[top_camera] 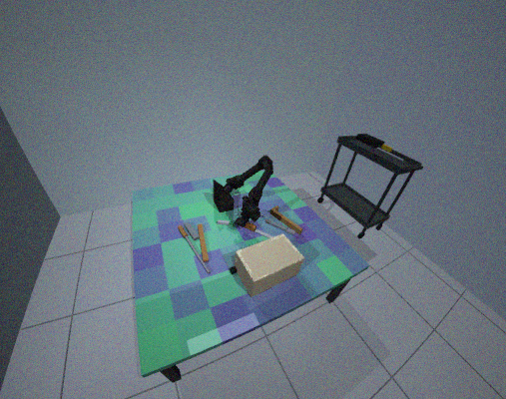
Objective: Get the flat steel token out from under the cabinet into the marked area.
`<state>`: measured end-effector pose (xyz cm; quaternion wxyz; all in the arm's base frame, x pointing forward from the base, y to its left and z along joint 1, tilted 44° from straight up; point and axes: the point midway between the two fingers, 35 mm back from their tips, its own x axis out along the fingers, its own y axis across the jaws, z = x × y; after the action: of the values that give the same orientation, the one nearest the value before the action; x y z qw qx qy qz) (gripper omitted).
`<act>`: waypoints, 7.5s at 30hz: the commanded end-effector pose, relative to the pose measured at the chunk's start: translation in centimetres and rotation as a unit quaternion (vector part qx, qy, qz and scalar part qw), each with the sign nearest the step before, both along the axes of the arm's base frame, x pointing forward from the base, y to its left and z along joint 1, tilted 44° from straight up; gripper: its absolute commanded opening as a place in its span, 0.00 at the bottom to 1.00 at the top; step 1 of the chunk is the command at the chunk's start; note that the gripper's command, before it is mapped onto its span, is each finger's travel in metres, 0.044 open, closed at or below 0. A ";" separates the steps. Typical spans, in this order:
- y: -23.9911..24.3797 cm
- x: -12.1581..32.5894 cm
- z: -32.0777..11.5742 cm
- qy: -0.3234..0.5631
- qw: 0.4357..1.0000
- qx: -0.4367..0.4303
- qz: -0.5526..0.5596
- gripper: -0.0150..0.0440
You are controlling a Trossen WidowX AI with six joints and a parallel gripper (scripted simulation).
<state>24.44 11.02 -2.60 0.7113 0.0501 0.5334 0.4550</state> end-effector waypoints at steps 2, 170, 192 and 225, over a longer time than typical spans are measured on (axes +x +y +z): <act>-0.4 0.4 -0.3 -0.001 1.000 0.000 -0.002 0.25; -13.7 0.6 -13.0 -0.004 1.000 -0.006 -0.002 0.25; -15.6 0.6 -14.6 -0.004 1.000 -0.007 -0.002 0.25; -18.2 0.8 -17.0 -0.005 1.000 -0.009 -0.002 0.25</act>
<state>25.10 -6.71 -19.40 0.7138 0.0431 0.5334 0.4518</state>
